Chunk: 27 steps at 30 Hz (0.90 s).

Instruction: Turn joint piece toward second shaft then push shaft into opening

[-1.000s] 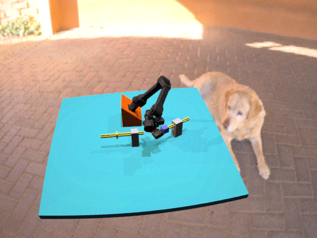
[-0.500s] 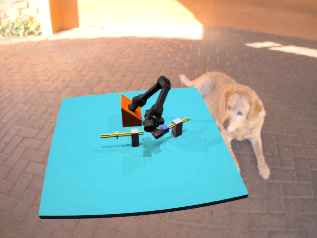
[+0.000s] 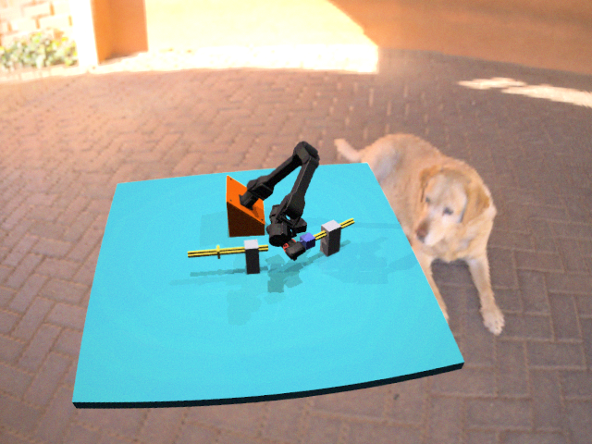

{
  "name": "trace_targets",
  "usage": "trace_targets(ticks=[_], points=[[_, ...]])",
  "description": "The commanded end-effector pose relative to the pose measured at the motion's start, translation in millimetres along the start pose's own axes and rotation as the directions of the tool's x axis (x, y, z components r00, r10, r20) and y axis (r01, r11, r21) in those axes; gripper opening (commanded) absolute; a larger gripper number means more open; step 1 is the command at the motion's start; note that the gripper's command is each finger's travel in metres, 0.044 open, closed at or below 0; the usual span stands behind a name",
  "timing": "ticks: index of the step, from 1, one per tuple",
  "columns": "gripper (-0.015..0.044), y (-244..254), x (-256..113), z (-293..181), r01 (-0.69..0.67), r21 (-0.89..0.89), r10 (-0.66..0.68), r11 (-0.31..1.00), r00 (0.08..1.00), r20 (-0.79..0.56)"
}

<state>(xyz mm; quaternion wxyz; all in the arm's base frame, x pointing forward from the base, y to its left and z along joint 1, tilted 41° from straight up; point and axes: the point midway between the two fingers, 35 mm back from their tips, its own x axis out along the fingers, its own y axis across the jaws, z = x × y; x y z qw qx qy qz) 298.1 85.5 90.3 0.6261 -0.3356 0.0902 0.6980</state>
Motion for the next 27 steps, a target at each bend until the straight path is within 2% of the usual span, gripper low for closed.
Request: trace_targets(ticks=[1,13,19,27], points=[[0.0436,0,0,0,0.0,0.0,0.0,1.0,1.0,0.0],[0.044,0,0,0,-0.002,0.0,0.002,1.0,1.0,-0.005],[0.044,2,-7,4,-0.036,0.0,0.035,0.999,0.983,-0.179],[0.044,0,-23,10,-0.012,0.007,0.014,1.0,0.911,-0.412]])
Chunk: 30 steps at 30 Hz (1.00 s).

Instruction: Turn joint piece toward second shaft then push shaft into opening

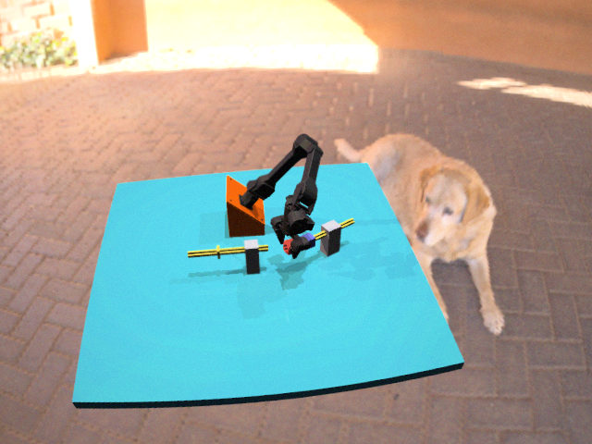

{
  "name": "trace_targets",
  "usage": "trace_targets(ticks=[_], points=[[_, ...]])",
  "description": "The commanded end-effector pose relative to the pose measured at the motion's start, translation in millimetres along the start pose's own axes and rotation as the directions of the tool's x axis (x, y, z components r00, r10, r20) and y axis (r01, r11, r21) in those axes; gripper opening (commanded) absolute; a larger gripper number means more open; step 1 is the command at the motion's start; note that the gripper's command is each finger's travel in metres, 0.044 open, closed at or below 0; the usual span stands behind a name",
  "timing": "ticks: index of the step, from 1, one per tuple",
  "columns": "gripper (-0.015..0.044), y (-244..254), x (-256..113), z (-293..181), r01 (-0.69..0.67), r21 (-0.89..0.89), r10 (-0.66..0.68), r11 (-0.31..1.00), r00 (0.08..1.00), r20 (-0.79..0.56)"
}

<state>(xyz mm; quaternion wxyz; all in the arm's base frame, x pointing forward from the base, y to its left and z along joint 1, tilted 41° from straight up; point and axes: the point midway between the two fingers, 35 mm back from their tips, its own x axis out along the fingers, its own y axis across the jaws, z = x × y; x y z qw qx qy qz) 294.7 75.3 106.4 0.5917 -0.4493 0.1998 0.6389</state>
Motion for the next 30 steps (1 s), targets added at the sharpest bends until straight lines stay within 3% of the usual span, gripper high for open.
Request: trace_targets(ticks=[1,13,30], points=[[0.044,0,-8,0,0.019,0.012,-0.018,1.0,0.994,-0.104],[0.044,-1,-13,-1,0.029,0.036,-0.024,0.999,0.993,-0.114],[0.044,-6,-63,-13,0.069,0.568,-0.025,0.82,0.996,-0.085]])
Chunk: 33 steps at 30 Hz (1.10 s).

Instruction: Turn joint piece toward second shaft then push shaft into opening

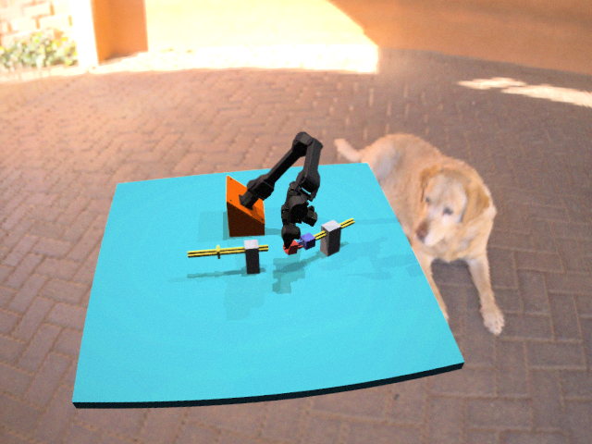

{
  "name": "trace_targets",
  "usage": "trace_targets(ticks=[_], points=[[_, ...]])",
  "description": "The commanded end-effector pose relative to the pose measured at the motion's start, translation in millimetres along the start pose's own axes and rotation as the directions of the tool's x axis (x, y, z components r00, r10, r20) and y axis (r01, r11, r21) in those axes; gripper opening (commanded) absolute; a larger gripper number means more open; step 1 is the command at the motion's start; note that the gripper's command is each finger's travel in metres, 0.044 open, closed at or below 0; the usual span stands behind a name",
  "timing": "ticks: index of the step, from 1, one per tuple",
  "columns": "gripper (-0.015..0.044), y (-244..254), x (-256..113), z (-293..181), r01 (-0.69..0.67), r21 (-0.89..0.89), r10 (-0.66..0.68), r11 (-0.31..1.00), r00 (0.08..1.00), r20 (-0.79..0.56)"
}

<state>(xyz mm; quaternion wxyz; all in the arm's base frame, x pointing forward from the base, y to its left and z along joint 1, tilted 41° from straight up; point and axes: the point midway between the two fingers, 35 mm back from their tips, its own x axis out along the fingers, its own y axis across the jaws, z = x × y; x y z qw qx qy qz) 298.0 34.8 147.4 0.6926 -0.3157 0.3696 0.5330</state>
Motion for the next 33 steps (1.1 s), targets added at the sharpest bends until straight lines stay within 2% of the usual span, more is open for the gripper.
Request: trace_targets(ticks=[1,12,23,27,33], points=[[0.044,-2,-10,-3,-0.006,0.126,0.005,0.992,1.0,0.01],[0.044,-4,-42,-9,-0.032,0.474,0.018,0.88,0.999,0.035],[0.044,-3,-75,-14,-0.071,0.761,0.026,0.645,0.997,0.071],[0.044,-2,-85,-15,-0.084,0.828,0.027,0.555,0.996,0.083],[0.044,-4,-78,-20,-0.083,0.828,0.026,0.554,0.996,0.082]])
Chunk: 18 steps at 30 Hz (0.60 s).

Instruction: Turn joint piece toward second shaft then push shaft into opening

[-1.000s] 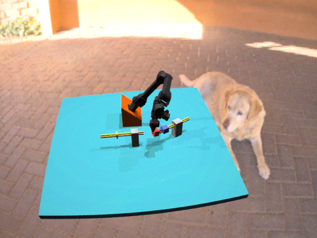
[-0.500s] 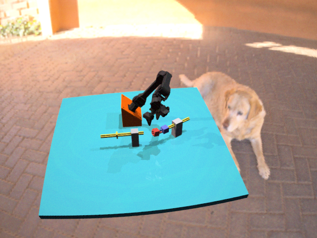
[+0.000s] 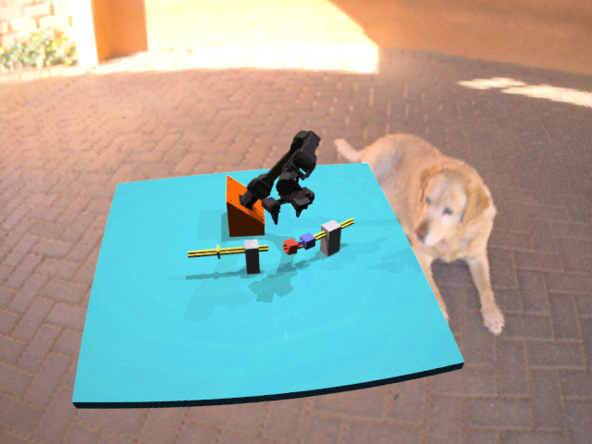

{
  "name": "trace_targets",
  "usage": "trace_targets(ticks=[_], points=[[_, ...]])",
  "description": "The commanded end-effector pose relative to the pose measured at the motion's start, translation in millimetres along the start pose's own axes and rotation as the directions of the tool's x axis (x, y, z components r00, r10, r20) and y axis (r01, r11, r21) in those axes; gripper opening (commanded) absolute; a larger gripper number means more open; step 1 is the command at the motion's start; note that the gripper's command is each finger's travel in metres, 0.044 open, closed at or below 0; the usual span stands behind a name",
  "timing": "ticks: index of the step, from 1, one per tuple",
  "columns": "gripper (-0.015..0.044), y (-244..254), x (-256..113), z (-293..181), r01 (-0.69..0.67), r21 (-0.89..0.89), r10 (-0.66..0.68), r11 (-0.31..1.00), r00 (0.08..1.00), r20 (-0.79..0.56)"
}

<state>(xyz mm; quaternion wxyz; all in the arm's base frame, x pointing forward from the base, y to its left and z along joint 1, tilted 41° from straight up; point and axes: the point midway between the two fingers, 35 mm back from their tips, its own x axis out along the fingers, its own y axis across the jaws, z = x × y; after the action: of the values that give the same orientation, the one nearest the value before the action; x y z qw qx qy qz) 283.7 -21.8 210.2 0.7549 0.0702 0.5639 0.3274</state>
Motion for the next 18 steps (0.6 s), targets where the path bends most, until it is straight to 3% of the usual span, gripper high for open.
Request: trace_targets(ticks=[1,8,18], points=[[0.044,-11,15,-2,-0.003,0.004,0.003,1.0,1.0,0.0],[0.044,-22,33,-5,0.003,0.01,-0.003,1.0,1.0,0.0],[0.044,-21,36,-5,0.018,0.277,-0.017,0.961,1.0,-0.007]])
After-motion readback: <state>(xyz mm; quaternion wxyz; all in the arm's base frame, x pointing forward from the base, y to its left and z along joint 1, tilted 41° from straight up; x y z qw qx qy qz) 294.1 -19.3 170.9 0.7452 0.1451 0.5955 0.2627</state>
